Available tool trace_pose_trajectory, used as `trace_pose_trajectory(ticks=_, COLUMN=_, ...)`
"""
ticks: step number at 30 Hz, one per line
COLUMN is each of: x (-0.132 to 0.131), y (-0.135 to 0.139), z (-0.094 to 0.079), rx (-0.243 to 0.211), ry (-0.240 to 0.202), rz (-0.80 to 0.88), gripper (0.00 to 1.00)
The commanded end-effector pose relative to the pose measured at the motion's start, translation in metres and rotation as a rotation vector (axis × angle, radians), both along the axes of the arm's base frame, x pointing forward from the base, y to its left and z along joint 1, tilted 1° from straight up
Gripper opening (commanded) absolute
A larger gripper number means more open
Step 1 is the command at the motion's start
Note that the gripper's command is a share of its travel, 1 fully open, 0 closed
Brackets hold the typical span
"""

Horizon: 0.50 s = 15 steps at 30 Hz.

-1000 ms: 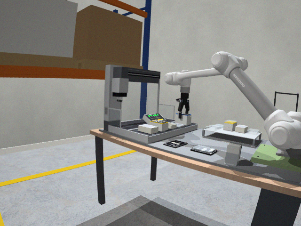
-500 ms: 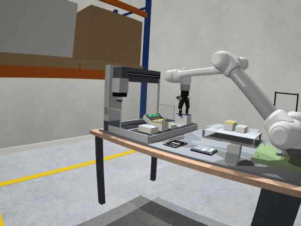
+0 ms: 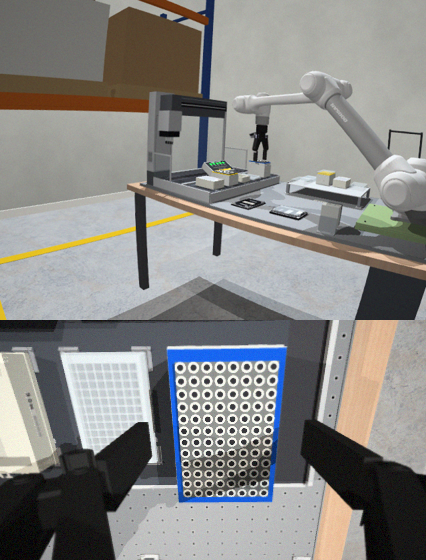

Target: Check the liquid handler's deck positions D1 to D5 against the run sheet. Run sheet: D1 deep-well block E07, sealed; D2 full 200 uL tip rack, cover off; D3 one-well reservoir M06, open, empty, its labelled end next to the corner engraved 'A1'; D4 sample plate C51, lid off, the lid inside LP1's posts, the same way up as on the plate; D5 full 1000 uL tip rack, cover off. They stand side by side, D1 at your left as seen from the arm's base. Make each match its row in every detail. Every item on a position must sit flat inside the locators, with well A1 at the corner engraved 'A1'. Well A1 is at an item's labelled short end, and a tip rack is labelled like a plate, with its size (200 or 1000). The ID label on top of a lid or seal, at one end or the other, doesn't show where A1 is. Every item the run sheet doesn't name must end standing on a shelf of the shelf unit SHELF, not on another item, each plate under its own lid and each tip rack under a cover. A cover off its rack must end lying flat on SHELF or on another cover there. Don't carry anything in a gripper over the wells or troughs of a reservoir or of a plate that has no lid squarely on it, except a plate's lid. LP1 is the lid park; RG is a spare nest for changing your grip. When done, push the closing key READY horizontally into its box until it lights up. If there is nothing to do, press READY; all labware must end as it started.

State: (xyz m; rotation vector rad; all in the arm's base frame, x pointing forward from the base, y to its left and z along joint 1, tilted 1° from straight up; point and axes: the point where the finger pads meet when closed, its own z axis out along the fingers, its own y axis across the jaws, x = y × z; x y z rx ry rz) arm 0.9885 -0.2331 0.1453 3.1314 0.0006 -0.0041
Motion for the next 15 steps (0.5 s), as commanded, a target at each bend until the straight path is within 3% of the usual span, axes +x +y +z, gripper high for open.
trace_pose_trajectory(ticks=1, x=0.000, y=0.000, z=0.007, rx=0.000, ry=-0.002, rz=0.000, gripper=0.79)
trace_pose_trajectory(ticks=15, x=0.000, y=0.000, z=0.027, rx=0.000, ry=-0.002, rz=0.000, gripper=0.79)
